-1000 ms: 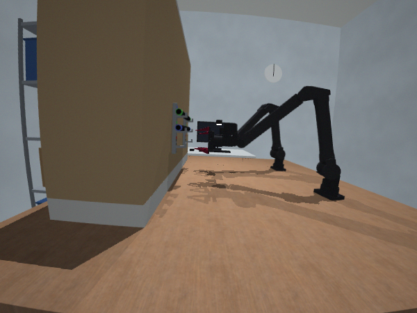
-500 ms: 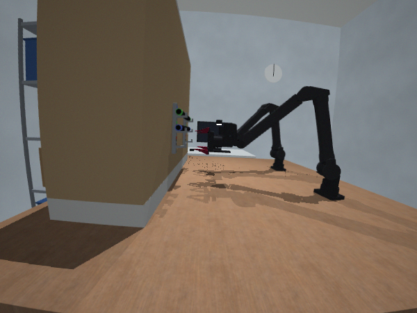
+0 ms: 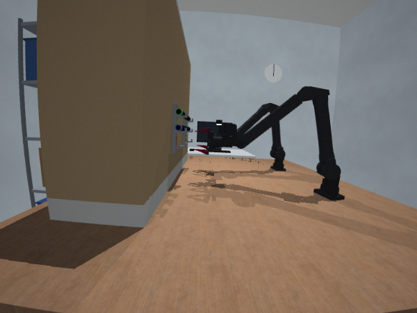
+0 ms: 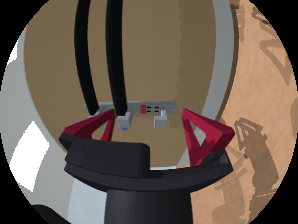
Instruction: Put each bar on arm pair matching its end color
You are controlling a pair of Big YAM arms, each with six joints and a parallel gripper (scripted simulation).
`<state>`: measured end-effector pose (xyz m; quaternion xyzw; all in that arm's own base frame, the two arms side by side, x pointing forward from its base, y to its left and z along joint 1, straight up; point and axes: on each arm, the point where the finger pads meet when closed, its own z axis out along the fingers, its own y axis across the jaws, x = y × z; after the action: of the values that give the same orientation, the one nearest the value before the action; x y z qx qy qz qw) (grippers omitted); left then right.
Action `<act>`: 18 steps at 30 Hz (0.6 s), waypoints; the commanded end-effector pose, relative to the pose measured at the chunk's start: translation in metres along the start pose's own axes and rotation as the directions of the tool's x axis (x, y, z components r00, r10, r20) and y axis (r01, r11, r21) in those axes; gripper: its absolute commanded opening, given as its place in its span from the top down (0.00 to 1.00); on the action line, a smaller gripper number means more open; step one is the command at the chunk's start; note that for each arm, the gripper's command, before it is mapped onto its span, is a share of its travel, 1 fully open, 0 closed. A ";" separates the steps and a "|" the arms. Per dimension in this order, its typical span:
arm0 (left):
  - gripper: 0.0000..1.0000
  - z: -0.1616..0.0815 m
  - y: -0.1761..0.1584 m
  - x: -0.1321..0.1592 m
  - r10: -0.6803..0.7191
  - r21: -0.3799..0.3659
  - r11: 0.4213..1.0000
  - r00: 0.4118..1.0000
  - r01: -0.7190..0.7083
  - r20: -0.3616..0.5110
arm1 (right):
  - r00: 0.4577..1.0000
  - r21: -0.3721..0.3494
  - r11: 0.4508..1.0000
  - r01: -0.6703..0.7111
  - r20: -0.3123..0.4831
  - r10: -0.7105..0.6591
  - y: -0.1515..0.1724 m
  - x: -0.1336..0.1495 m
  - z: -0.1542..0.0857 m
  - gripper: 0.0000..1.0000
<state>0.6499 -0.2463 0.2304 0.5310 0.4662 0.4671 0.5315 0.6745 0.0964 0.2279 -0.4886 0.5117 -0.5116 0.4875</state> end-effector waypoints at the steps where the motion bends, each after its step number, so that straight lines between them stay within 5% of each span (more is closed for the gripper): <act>1: 0.00 0.016 0.031 0.003 -0.034 -0.073 0.997 0.999 0.033 -0.008 | 1.000 0.068 0.997 -0.021 -0.010 0.022 -0.042 0.006 0.014 0.00; 18: 0.00 0.016 0.030 0.003 -0.034 -0.071 0.997 0.999 0.033 -0.008 | 1.000 0.071 0.997 -0.022 -0.010 0.023 -0.044 0.006 0.014 0.00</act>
<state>0.6500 -0.2463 0.2299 0.5313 0.4663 0.4670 0.5313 0.6742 0.0963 0.2298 -0.4883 0.5114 -0.5118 0.4879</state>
